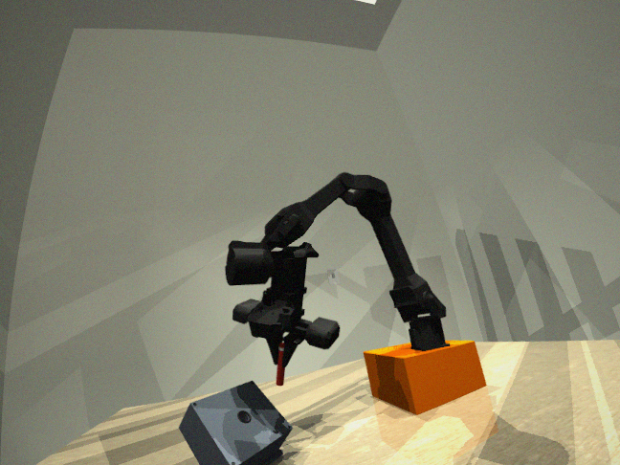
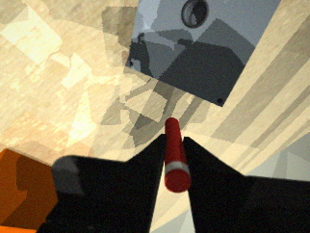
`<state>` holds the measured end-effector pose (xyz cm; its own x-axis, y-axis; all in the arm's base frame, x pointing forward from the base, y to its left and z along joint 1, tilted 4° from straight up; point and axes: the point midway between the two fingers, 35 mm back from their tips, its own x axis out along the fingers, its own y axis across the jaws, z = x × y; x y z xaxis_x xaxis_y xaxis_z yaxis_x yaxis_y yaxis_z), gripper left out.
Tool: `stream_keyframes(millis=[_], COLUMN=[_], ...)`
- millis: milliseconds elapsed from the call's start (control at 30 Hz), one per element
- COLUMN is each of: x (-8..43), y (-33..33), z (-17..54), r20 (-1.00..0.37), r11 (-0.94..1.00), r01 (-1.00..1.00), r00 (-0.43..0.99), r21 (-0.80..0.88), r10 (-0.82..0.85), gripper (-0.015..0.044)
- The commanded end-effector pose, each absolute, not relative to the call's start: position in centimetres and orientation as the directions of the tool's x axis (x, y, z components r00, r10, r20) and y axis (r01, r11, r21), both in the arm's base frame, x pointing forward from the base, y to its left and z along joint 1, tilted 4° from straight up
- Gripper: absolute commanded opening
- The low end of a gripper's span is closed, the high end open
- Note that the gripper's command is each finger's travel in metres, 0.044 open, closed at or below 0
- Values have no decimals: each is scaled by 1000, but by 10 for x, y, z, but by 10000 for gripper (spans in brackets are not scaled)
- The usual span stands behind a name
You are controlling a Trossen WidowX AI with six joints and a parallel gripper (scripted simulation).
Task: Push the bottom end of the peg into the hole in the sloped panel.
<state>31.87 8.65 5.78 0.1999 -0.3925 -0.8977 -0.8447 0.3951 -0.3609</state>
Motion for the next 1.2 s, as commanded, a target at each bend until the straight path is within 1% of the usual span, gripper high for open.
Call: stream_keyframes(millis=[0,1167], x=[321,316], y=[92,139], z=[60,69], r20=[-890,-831], r11=[365,89], r01=[-853,-899], r00=[219,355], r21=[-373,-430], r10=[-399,-429], gripper=[0,0])
